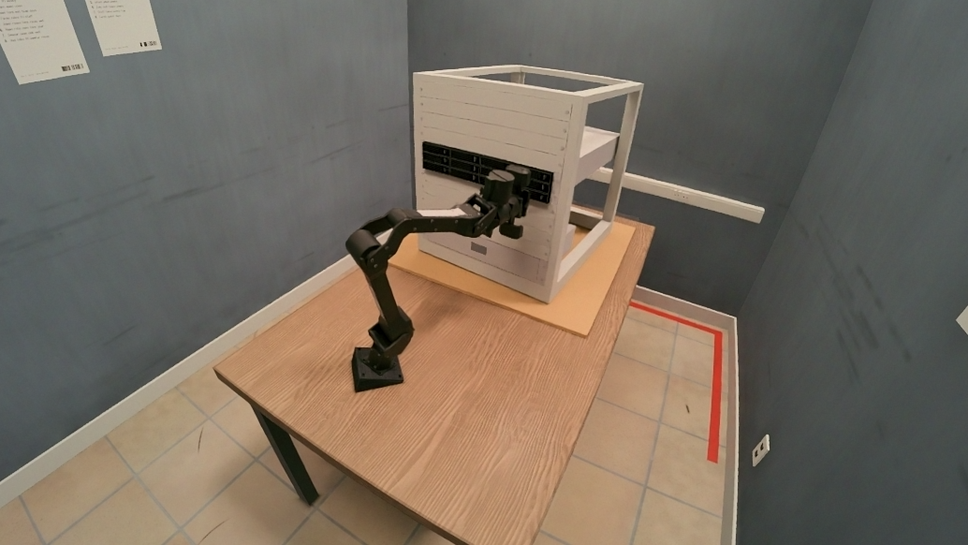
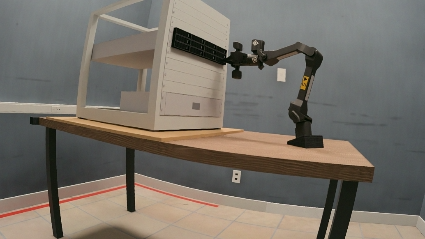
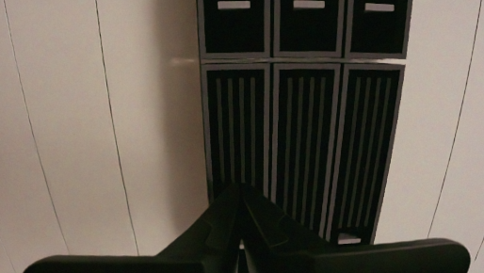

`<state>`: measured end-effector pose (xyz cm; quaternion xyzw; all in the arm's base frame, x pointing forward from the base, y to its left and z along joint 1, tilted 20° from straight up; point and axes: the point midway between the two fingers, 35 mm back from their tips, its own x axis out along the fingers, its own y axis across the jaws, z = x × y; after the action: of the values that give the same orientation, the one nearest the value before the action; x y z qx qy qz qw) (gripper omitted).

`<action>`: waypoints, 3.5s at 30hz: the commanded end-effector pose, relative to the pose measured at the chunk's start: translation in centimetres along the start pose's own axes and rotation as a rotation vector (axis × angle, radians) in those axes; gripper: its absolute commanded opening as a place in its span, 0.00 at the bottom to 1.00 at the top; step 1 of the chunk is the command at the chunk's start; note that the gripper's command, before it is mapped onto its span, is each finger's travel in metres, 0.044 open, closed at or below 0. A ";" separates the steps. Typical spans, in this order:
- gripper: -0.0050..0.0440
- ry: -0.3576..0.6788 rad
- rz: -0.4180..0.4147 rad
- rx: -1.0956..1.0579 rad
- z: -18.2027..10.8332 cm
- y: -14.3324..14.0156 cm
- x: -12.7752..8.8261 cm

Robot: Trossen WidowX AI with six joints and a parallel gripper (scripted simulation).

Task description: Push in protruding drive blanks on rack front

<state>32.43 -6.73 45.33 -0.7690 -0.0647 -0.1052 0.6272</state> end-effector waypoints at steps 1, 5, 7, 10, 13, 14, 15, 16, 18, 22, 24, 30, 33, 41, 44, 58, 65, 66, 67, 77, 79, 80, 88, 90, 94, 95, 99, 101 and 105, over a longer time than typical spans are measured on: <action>0.00 0.006 -0.027 -0.010 -0.1 -1.2 0.0; 0.00 0.006 -0.027 -0.010 -0.1 -1.2 0.0; 0.00 0.006 -0.027 -0.010 -0.1 -1.2 0.0; 0.00 0.006 -0.027 -0.010 -0.1 -1.2 0.0; 0.00 0.006 -0.027 -0.010 -0.1 -1.2 0.0; 0.00 0.006 -0.027 -0.010 -0.1 -1.2 0.0; 0.00 0.006 -0.027 -0.010 -0.1 -1.2 0.0; 0.00 0.006 -0.027 -0.010 -0.1 -1.2 0.0; 0.00 0.006 -0.027 -0.010 -0.1 -1.2 0.0; 0.00 0.006 -0.027 -0.010 -0.1 -1.2 0.1; 0.00 0.006 -0.027 -0.010 -0.1 -1.2 0.2; 0.00 0.006 -0.027 -0.010 -0.1 -1.2 0.3; 0.00 0.006 -0.027 -0.010 -0.1 -1.2 0.3; 0.00 0.006 -0.027 -0.010 -0.1 -1.2 0.3; 0.00 0.006 -0.027 -0.010 -0.1 -1.2 0.3; 0.00 0.006 -0.027 -0.010 -0.1 -1.3 0.6; 0.00 0.006 -0.027 -0.010 -0.1 -1.3 0.6; 0.00 0.006 -0.027 -0.010 -0.1 -1.3 0.6; 0.00 0.006 -0.027 -0.010 -0.1 -1.3 0.6; 0.00 0.006 -0.027 -0.010 -0.1 -1.3 0.6; 0.00 0.006 -0.027 -0.010 -0.1 -1.3 0.6; 0.00 0.006 -0.027 -0.010 -0.1 -1.3 0.6; 0.00 0.006 -0.027 -0.010 -0.1 -1.3 0.5; 0.00 0.006 -0.027 -0.010 -0.1 -1.2 0.2; 0.00 0.006 -0.027 -0.010 -0.1 -1.2 -1.0; 0.00 0.006 -0.027 -0.010 -0.1 -1.2 -1.0; 0.00 0.006 -0.027 -0.010 -0.1 -1.1 -3.3; 0.00 0.006 -0.027 -0.010 -0.1 -1.1 -4.3; 0.00 0.006 -0.027 -0.010 -0.1 -1.1 -5.3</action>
<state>28.85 -6.72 44.85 -0.7700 -0.0650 -0.1115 0.6248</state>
